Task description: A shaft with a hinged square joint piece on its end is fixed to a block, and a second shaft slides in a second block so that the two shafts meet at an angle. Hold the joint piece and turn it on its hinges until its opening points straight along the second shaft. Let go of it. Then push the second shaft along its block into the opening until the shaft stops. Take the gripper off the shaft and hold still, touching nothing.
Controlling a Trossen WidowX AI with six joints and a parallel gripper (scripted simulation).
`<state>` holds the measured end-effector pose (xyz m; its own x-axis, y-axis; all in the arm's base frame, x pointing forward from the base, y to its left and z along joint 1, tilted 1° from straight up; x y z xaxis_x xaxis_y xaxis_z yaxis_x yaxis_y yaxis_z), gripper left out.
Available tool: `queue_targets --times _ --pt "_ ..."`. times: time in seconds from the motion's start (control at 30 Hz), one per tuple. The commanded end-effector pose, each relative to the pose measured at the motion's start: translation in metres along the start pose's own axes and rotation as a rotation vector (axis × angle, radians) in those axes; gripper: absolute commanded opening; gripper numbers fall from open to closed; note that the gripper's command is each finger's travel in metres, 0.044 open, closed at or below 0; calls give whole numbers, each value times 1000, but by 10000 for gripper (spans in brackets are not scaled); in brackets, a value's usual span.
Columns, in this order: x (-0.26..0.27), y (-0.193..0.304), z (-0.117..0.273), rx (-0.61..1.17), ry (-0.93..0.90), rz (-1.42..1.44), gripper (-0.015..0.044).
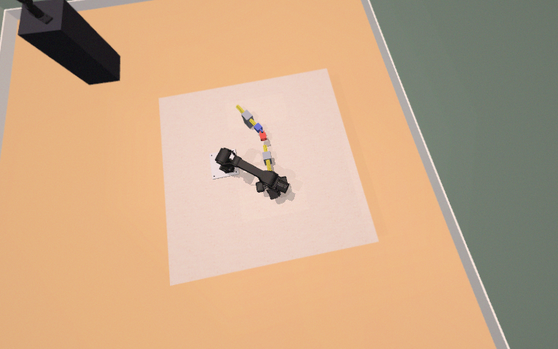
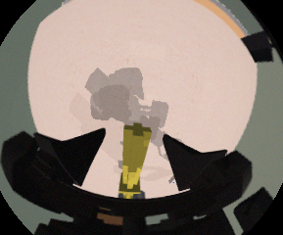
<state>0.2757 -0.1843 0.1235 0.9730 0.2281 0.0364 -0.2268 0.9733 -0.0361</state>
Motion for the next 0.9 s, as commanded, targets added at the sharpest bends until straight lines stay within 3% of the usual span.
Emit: queue_targets --times 0.0,0.37,0.8,0.87 --pt "0 0 -3 -4 2 -6 387" --pt "0 0 -3 -4 2 -6 102" --pt "0 0 -3 -4 2 -6 102" --pt "0 0 -3 -4 2 -6 67"
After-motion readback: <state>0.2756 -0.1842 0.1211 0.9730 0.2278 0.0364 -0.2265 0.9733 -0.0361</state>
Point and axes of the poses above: the point midway between the two fingers, 35 mm back from their tips, its own z axis back along the fingers, its own x axis across the jaws, y = z × x, the point moved 3 cm from there along z, back along the fingers, and after that the axes turned 11 degrees about z, right-handed, at the moved point
